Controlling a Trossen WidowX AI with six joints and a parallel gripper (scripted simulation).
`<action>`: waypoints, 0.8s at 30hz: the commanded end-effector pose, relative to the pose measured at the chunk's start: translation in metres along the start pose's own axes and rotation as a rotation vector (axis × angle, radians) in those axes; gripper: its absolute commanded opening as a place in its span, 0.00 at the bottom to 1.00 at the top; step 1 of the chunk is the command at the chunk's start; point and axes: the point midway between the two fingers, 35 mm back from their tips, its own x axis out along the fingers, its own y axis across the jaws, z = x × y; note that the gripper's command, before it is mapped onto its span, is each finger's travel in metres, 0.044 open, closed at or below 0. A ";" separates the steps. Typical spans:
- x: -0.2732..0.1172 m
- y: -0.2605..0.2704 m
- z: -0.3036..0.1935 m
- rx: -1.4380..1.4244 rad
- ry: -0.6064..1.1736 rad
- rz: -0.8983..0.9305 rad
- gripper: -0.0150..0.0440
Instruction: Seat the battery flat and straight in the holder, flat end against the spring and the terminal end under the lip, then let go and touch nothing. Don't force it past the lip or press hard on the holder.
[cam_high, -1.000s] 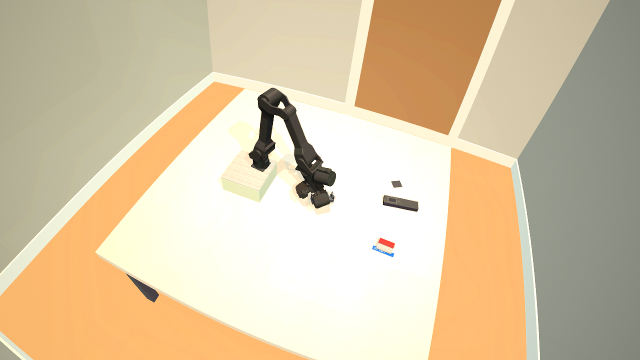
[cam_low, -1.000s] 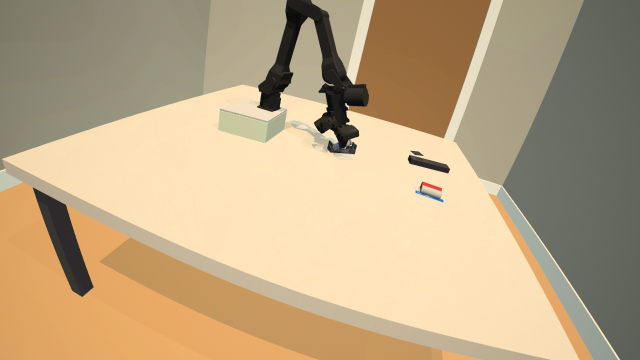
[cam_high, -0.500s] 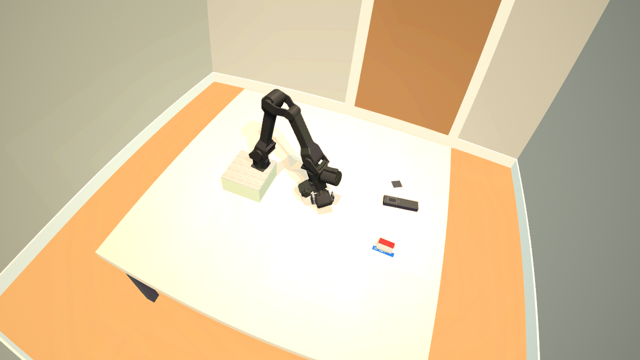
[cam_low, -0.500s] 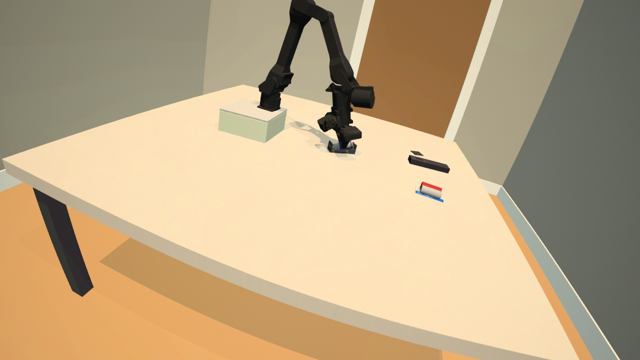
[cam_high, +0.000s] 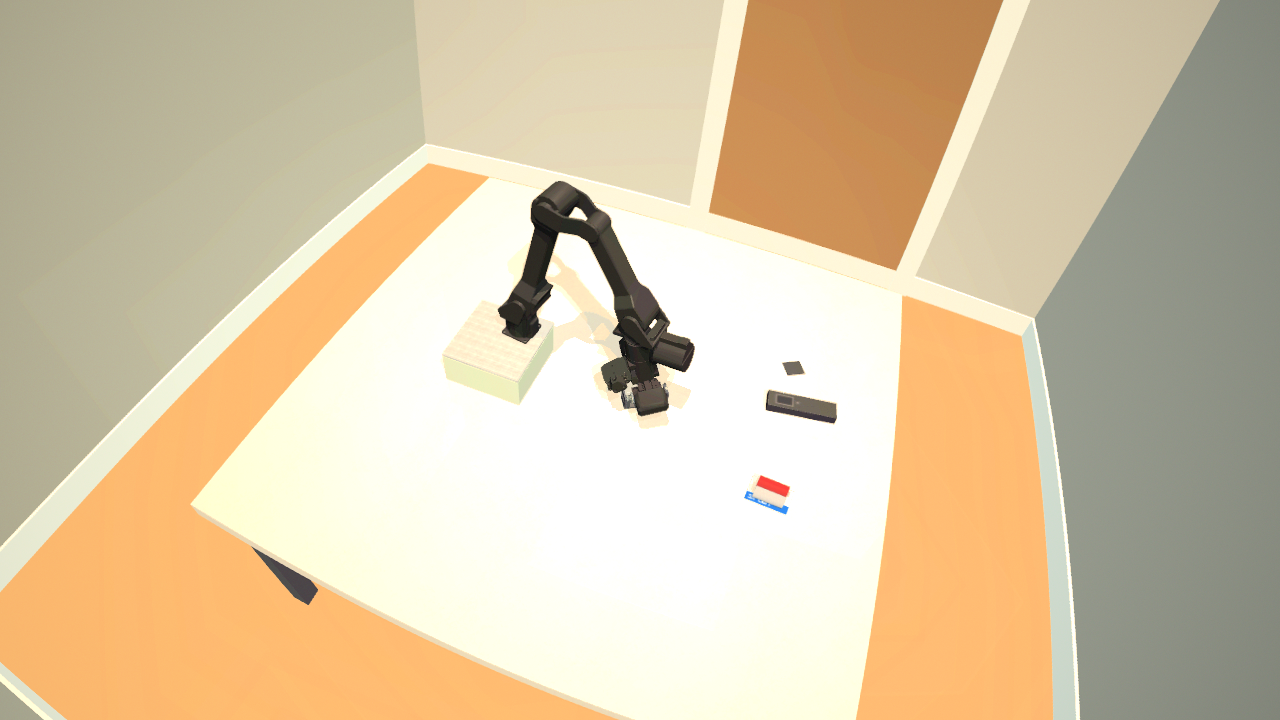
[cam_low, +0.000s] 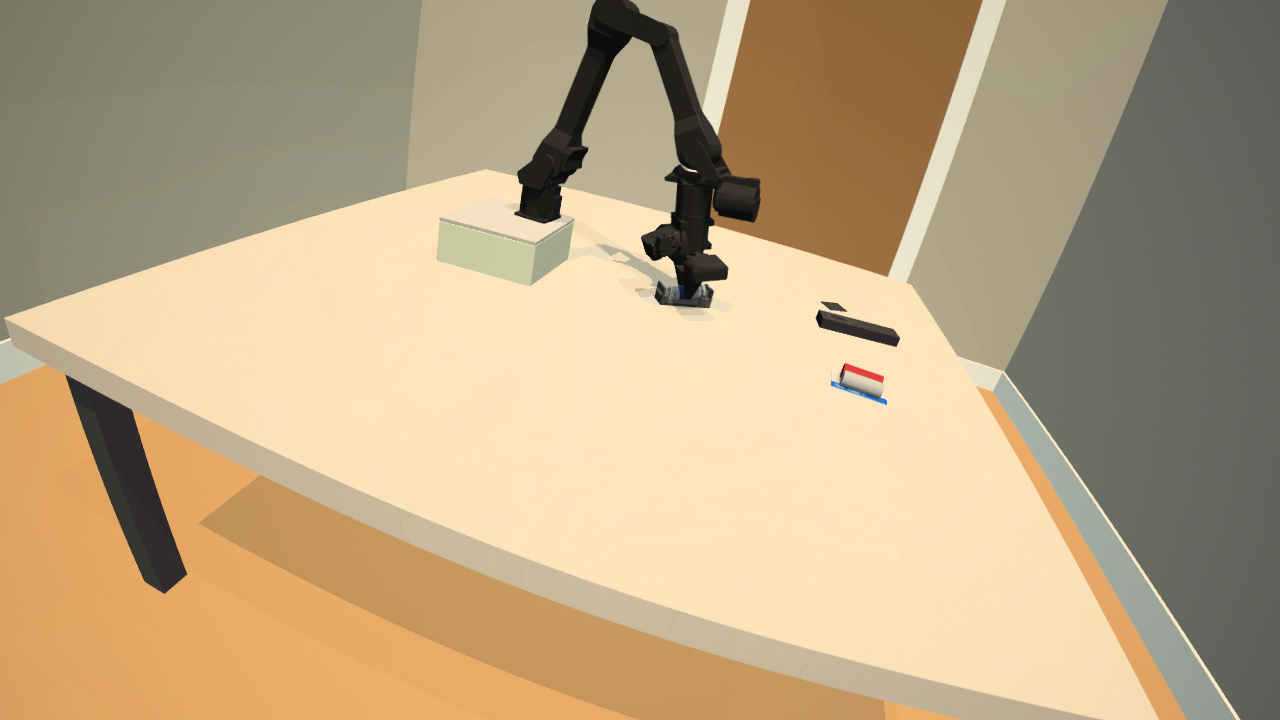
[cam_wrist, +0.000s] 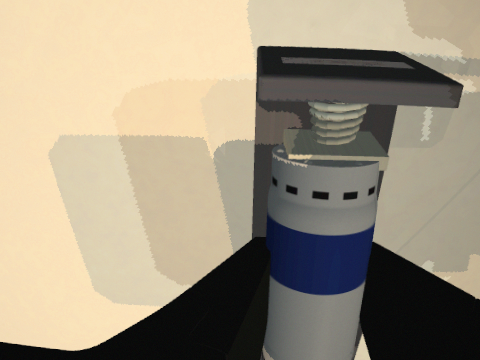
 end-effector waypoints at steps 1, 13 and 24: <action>0.003 -0.001 0.005 0.012 -0.061 -0.006 0.39; 0.003 -0.001 0.004 0.014 -0.148 -0.002 0.39; 0.003 -0.001 0.000 0.013 -0.192 0.005 0.39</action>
